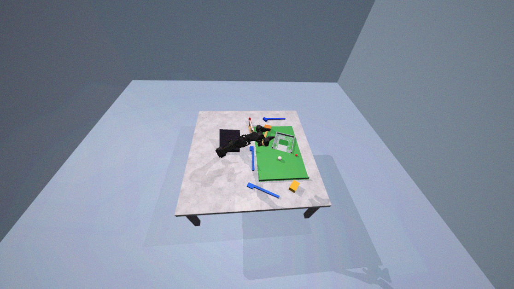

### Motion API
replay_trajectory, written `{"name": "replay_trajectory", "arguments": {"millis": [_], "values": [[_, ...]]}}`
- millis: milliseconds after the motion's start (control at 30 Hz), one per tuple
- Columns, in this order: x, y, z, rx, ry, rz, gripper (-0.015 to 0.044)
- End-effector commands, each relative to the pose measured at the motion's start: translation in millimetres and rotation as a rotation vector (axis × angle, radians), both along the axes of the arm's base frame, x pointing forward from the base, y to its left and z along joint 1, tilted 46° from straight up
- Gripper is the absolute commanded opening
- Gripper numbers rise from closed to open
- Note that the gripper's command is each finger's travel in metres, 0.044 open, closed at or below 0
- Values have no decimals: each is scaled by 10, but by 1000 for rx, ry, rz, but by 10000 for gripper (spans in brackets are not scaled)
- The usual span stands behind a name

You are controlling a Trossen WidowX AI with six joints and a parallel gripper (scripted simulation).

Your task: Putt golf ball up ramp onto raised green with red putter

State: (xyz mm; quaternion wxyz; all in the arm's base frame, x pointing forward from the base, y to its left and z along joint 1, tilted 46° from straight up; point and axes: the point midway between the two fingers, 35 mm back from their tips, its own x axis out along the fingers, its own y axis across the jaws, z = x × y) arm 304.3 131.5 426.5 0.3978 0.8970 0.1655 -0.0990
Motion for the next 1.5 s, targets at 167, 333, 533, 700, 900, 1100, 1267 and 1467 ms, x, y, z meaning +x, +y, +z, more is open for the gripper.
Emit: {"name": "replay_trajectory", "arguments": {"millis": [167,333,533,700,900,1100,1267,1467], "values": [[227,358,-707,-495,79,214,440],[348,617,-1378,-913,138,467,440],[397,811,-2107,-1323,183,802,440],[360,896,-2641,-1579,199,1084,440],[230,929,-3307,-1835,195,1486,440],[-28,851,-3951,-2040,121,2011,440],[-285,720,-4384,-2100,-5,2480,440],[-616,552,-4829,-1995,-241,3049,440]]}}
